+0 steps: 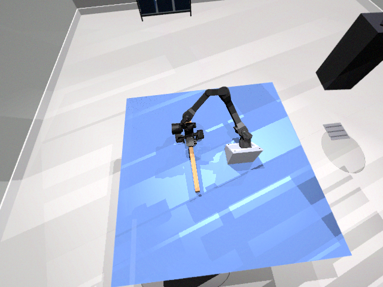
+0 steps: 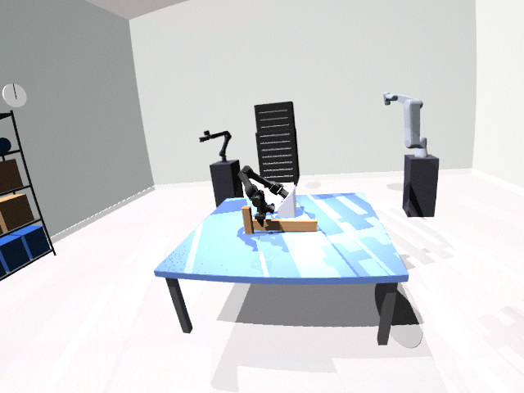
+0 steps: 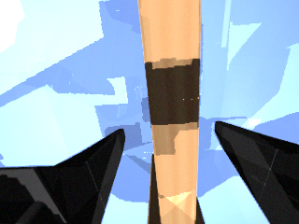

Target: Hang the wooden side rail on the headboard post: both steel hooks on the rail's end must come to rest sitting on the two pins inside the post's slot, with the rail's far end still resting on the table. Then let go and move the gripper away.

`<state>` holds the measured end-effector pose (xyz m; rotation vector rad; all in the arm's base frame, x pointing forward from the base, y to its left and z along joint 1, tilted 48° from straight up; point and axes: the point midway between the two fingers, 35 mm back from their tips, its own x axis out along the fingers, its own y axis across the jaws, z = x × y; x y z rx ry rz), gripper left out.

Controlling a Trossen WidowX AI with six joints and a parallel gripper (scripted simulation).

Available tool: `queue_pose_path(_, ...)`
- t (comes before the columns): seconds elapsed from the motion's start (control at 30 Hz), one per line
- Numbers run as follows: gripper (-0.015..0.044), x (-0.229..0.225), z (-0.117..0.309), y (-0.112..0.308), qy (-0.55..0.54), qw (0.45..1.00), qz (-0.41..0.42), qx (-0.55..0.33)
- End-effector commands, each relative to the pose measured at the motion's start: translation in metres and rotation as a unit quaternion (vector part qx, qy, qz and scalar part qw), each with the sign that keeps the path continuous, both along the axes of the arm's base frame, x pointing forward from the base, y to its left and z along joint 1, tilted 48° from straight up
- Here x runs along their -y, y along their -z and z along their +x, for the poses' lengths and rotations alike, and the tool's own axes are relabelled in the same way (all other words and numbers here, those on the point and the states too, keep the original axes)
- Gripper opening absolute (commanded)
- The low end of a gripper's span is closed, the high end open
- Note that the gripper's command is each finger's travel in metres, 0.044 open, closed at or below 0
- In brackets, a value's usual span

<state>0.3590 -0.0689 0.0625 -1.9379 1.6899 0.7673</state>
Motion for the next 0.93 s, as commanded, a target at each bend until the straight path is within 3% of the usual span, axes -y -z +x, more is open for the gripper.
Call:
queue_pose_path(0.0,0.0440,-0.015,0.000,-0.015,-0.002,1.000,-0.001,0.007)
queue_pose_path(0.33,0.0440,-0.035,-0.003,0.008,-0.002,1.000,-0.001,0.007)
queue_pose_path(0.9,0.0440,-0.033,-0.002,0.005,-0.006,1.000,-0.001,0.005)
